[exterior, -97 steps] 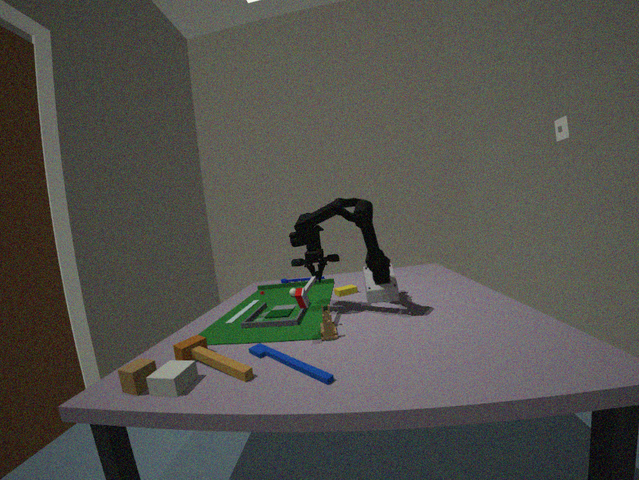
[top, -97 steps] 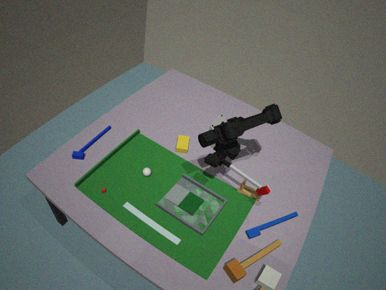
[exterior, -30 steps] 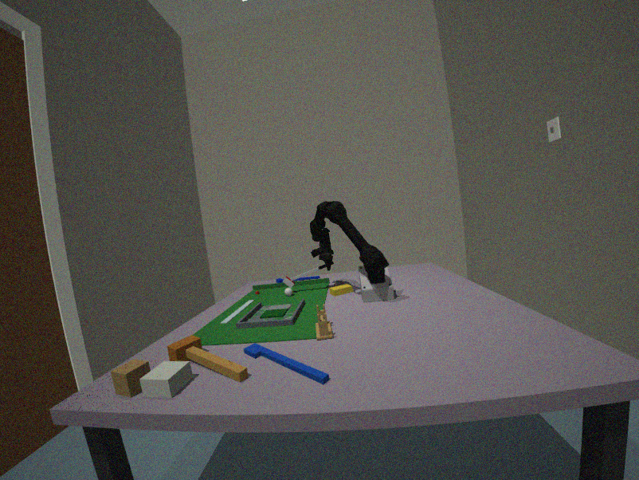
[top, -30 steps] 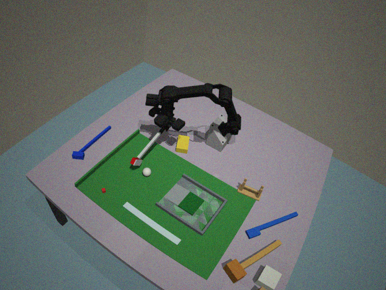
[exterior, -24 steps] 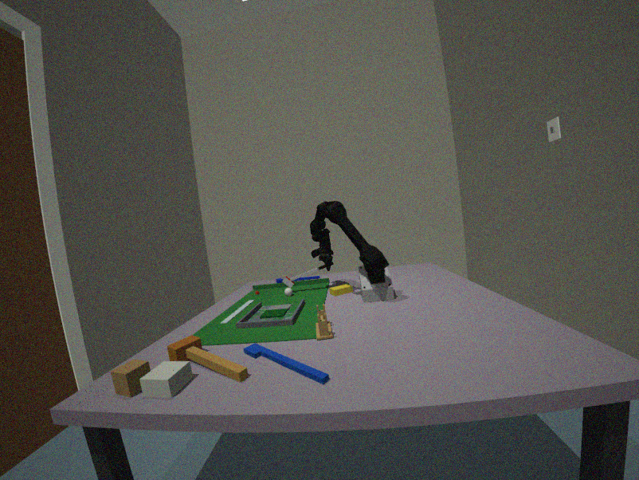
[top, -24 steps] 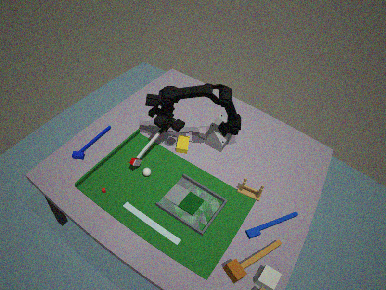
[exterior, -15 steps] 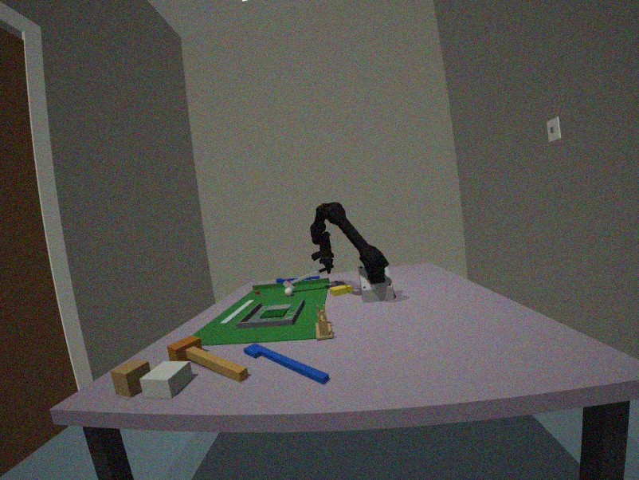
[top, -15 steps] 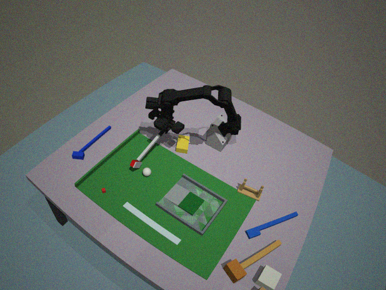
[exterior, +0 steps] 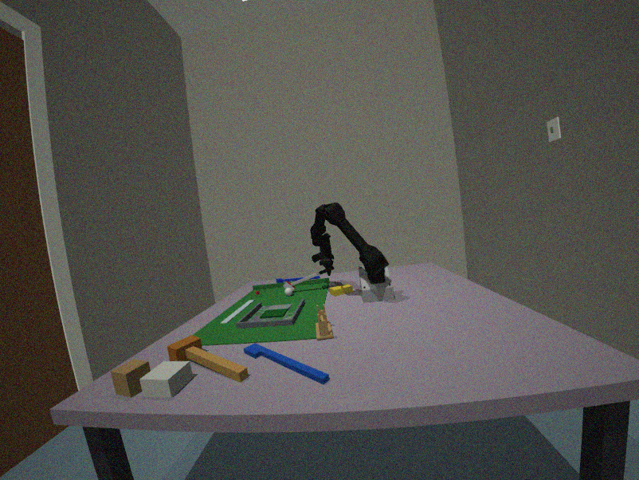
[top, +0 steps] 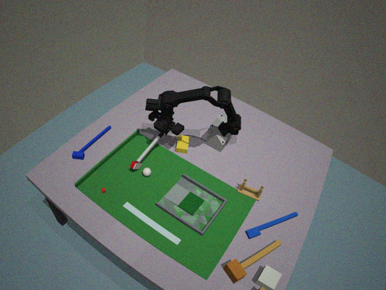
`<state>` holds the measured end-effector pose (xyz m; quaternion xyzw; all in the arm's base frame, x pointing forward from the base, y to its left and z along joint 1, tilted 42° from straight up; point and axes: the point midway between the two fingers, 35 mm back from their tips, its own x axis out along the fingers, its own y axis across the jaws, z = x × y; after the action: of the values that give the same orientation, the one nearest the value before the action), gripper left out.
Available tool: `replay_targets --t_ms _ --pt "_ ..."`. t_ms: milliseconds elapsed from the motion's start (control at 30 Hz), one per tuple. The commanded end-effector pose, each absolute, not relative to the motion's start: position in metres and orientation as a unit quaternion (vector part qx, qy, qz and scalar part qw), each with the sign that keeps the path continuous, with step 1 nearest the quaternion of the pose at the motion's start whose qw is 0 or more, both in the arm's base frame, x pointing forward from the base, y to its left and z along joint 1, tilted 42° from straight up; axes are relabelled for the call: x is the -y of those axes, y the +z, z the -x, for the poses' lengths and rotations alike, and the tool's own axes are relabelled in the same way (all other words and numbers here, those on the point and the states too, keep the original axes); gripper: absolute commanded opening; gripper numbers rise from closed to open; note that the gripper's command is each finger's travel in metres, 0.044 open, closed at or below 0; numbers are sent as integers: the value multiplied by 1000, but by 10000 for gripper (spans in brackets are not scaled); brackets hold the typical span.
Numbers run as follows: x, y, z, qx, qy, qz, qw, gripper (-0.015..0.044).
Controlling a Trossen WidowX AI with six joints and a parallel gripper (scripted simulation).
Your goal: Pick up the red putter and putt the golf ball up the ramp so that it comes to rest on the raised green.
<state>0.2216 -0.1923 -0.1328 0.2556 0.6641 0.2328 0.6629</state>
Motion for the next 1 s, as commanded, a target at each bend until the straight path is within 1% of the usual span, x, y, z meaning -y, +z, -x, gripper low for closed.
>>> replay_targets --t_ms 0,333,667,733,967 --pt "193 -133 -222 -664 232 -256 663 0" --pt "214 -153 -222 -661 230 -258 667 0" --pt "210 -151 -222 -661 231 -259 665 0" --pt "198 -138 -226 -661 230 -259 665 0" --pt "125 -76 -230 -660 232 -261 665 0"
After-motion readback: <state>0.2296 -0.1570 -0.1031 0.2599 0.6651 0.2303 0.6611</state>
